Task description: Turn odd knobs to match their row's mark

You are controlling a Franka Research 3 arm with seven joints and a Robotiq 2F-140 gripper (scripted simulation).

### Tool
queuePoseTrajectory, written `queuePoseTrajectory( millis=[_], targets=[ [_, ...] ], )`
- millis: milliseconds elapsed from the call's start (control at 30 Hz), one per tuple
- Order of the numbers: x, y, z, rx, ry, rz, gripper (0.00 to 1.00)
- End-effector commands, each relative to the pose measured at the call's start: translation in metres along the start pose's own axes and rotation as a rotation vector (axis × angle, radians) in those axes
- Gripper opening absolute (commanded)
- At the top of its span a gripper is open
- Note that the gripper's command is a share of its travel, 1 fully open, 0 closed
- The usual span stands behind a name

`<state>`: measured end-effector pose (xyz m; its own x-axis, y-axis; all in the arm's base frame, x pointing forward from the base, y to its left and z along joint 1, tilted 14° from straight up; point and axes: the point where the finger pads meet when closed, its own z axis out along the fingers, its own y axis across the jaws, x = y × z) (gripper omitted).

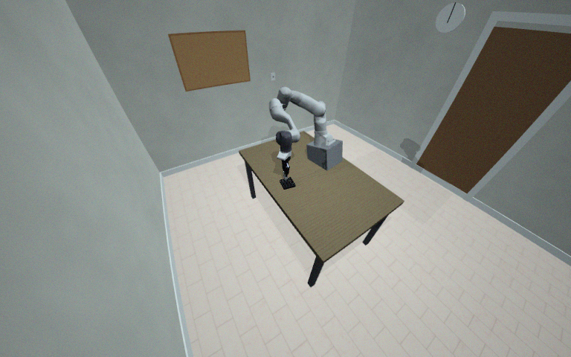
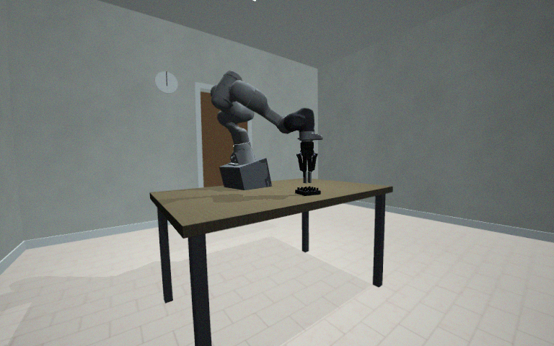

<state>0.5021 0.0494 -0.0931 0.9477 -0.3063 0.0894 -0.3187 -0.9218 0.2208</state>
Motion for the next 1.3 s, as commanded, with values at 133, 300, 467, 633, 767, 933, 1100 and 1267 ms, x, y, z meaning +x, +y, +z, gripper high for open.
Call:
queuePoseTrajectory(
  millis=[133,300,467,633,767,933,1100,1267],
  targets=[
    [-0.001,0.001,-0.007,-0.003,-0.003,-0.007,1.0],
    [-0.001,0.001,-0.018,-0.003,-0.003,-0.007,1.0],
    [-0.001,0.001,-0.047,-0.003,-0.003,-0.007,1.0],
    [-0.001,0.001,-0.076,-0.003,-0.003,-0.007,1.0],
    [-0.001,0.001,-0.092,-0.003,-0.003,-0.007,1.0],
    [-0.001,0.001,-0.098,-0.003,-0.003,-0.007,1.0],
    [-0.001,0.001,-0.099,-0.003,-0.003,-0.007,1.0],
    [-0.001,0.001,-0.099,-0.003,-0.003,-0.007,1.0]
  ],
)
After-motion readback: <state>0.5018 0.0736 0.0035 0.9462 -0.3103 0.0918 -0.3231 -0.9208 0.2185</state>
